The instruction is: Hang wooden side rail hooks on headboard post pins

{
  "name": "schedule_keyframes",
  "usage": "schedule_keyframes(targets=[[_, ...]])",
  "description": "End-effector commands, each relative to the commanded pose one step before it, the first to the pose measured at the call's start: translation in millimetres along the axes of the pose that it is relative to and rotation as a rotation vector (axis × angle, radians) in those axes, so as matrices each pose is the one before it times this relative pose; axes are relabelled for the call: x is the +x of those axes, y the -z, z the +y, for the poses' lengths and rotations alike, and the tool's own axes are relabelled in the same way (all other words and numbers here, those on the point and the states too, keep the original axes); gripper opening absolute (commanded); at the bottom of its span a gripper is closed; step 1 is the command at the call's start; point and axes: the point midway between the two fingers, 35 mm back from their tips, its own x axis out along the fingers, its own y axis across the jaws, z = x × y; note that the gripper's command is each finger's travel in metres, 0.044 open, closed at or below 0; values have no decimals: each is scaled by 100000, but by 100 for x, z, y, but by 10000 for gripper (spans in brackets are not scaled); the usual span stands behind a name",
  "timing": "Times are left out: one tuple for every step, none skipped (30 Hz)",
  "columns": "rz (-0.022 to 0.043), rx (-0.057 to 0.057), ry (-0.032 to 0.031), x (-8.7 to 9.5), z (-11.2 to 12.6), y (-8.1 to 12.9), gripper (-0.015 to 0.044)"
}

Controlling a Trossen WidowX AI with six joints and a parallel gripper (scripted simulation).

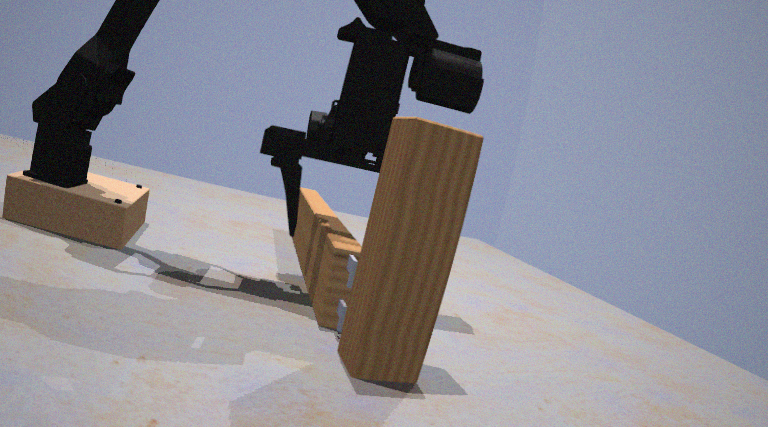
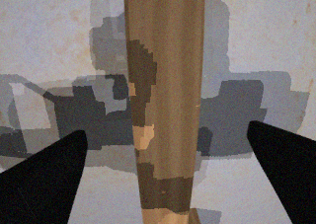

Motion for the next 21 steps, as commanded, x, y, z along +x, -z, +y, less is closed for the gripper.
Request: schedule_keyframes(targets=[[-679,-380,-1188,1068,229,-113,440],[-2,6,-1,160,8,-1,440],[-1,4,-1,159,8,-1,440],[1,-4,-2,159,9,-1,440],[1,-4,-2,159,10,-1,440],[1,-4,-3,159,11,-1,440],[1,-4,-3,159,12,-1,440],[1,-4,-3,159,13,-1,440],[1,-4,-3,158,14,-1,440],[1,-4,-3,158,15,-1,440],[1,-4,-3,158,16,-2,440],[1,-4,-3,157,17,-2,440],[1,-4,-3,157,18,-2,440],[1,-4,-3,157,19,-2,440],[1,-4,-3,157,19,-2,440],[1,-4,-3,124,16,-2,440],[0,-2,-2,74,10,-1,440],[0,-1,-1,25,3,0,440],[0,0,0,0,0,0,440],[0,0,0,0,0,0,440],[0,0,0,0,0,0,440]])
